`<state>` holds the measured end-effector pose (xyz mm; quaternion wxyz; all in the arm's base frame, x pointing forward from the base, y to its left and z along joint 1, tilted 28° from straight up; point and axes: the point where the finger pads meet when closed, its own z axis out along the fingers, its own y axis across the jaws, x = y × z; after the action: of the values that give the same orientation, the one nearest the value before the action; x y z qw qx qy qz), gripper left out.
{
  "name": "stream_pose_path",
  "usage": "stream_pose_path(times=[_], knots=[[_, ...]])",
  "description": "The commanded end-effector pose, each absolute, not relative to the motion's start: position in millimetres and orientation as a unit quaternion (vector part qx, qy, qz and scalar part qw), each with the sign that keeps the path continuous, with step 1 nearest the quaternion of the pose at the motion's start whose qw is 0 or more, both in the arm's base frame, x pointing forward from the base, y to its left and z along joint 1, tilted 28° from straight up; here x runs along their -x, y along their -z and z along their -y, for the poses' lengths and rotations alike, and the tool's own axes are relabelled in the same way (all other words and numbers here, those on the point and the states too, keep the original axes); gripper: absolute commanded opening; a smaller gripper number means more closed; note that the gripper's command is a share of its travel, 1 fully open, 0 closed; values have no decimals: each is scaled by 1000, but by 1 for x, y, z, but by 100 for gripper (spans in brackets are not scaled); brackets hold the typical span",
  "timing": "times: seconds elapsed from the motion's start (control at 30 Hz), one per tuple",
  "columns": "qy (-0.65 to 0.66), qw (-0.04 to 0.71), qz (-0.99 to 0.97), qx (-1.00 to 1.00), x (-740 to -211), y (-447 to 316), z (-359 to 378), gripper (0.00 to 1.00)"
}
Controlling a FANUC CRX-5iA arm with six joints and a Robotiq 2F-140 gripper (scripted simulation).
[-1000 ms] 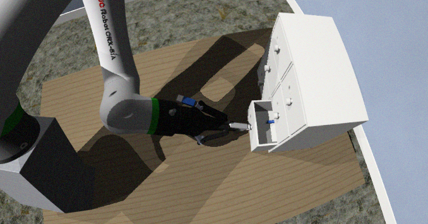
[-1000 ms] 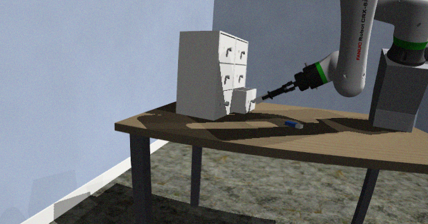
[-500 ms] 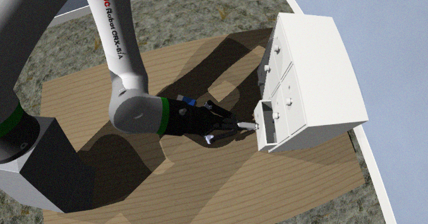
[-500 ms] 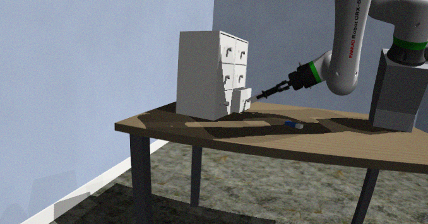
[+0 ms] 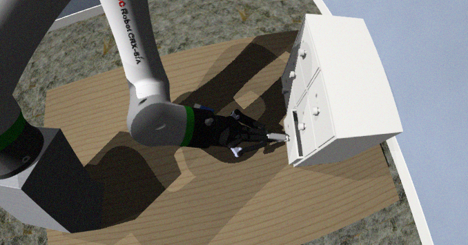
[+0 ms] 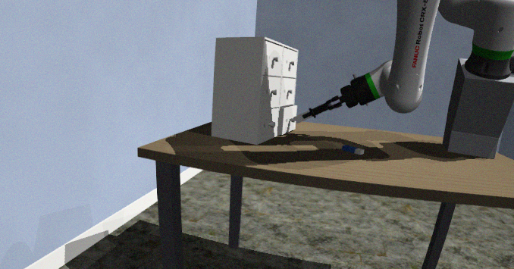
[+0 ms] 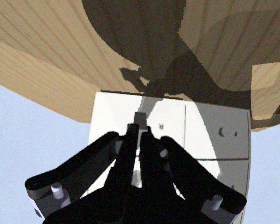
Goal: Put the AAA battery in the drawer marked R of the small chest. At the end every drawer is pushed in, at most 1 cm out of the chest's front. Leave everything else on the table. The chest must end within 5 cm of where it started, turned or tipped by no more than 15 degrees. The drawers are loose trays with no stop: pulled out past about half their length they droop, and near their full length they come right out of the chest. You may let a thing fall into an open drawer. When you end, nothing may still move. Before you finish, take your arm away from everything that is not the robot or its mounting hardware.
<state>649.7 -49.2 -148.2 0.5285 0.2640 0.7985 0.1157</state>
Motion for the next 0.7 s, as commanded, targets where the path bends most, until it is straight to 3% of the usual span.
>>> stream_pose_path(times=[0.0,0.67], knots=[[-116,529,-799,-264,-654,148,51,0],[-116,529,-799,-264,-663,148,54,0]])
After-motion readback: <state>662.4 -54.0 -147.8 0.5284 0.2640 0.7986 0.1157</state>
